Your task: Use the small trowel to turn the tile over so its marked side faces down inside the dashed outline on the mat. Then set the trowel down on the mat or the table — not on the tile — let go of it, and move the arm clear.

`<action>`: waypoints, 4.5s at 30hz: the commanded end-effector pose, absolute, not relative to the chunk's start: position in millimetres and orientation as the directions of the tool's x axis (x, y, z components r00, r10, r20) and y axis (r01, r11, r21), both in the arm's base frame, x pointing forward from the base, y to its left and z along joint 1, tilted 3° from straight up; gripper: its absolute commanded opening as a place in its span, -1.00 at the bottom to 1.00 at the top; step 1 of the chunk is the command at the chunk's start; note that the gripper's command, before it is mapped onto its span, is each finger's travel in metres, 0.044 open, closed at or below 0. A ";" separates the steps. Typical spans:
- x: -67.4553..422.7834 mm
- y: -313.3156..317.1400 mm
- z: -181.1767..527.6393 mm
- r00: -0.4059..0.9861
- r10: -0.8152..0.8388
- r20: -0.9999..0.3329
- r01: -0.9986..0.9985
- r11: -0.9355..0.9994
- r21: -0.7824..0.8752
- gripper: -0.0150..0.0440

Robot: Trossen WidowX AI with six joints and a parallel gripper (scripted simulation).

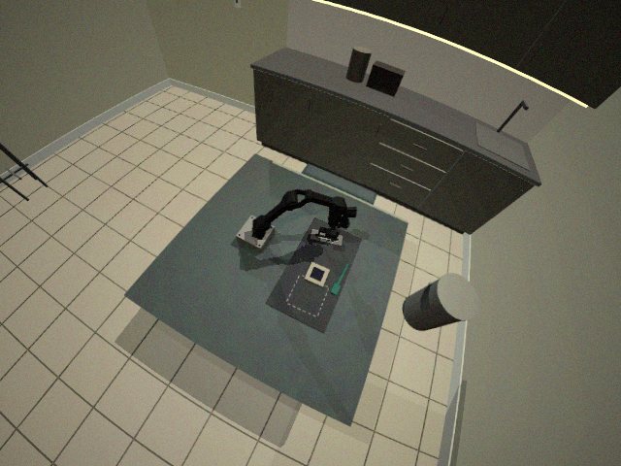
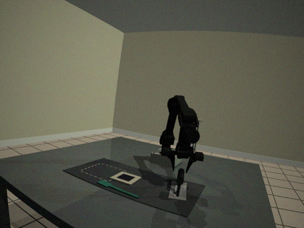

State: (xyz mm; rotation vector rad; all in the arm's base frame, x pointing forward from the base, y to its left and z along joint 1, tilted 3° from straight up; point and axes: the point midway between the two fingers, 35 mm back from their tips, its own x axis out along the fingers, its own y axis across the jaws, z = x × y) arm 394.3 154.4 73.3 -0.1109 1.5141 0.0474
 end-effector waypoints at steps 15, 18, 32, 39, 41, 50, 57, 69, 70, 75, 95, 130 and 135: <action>393.7 152.9 46.4 0.050 -0.035 -0.998 -0.104 0.994 -0.040 0.40; 393.7 152.9 46.4 0.050 -0.035 -0.998 -0.104 0.994 -0.040 0.33; 393.7 152.9 46.4 0.050 -0.035 -0.998 -0.104 0.994 -0.040 0.02; 393.7 152.9 46.4 0.050 -0.035 -0.998 -0.104 0.994 -0.040 -0.05; 393.7 152.9 46.4 0.050 -0.035 -0.998 -0.104 0.994 -0.040 -0.05; 393.7 152.9 46.5 0.050 -0.035 -0.998 -0.323 0.945 -0.050 -0.05; 393.7 153.0 46.5 0.050 -0.035 -0.998 -0.513 0.856 -0.056 -0.05; 393.7 153.0 46.4 0.050 -0.035 -0.998 -0.782 0.620 -0.061 -0.05; 393.7 153.0 46.4 0.050 -0.035 -0.998 -0.801 0.596 -0.061 -0.05; 393.7 153.0 46.4 0.050 -0.035 -0.998 -0.881 0.470 -0.061 -0.05; 393.7 153.0 46.4 0.050 -0.035 -0.998 -0.964 0.261 -0.058 0.42; 388.7 153.4 91.5 0.050 -0.035 -0.998 -0.905 0.420 -0.060 0.42; 388.9 153.4 91.5 0.050 -0.035 -0.998 -0.819 0.571 -0.061 0.42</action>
